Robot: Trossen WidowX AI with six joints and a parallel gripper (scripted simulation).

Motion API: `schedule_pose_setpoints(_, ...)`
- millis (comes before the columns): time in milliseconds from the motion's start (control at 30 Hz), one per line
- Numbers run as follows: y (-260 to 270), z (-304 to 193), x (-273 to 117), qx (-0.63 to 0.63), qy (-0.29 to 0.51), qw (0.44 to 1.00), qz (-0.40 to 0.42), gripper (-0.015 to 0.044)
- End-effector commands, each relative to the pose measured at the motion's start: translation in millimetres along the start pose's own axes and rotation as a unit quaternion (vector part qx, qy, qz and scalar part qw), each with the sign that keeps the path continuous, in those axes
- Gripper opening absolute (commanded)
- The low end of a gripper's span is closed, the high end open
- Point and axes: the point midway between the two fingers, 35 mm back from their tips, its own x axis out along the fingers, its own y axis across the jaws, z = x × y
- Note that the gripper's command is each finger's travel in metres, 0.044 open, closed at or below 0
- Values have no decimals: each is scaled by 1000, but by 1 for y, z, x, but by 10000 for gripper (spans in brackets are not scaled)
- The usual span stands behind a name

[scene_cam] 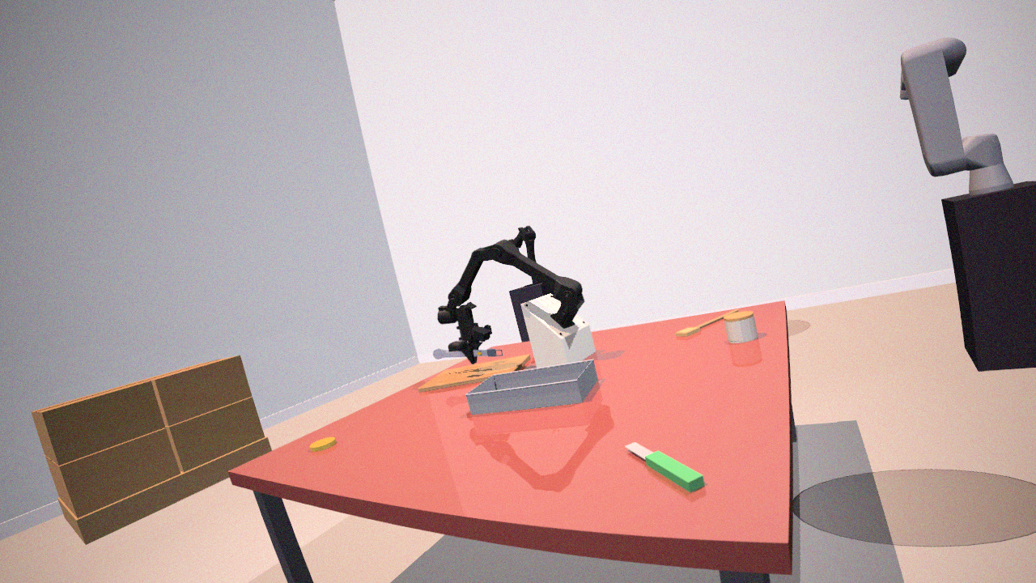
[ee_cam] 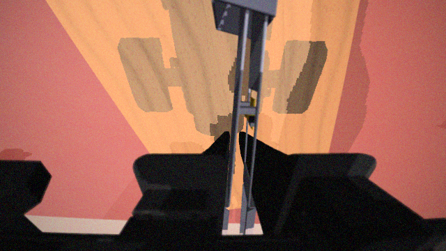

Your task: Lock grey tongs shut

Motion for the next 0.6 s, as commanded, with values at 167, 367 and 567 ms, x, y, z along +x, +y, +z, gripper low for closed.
schedule_pose_setpoints(167, 0, 0, -1, 0, 1, 1000, 0, 270)
schedule_pose_setpoints(367, 0, 0, -1, 0, 1, 1000, 0, 427)
schedule_pose_setpoints(567, 4, 11, -19, 3, 0, 1000, 2, 440)
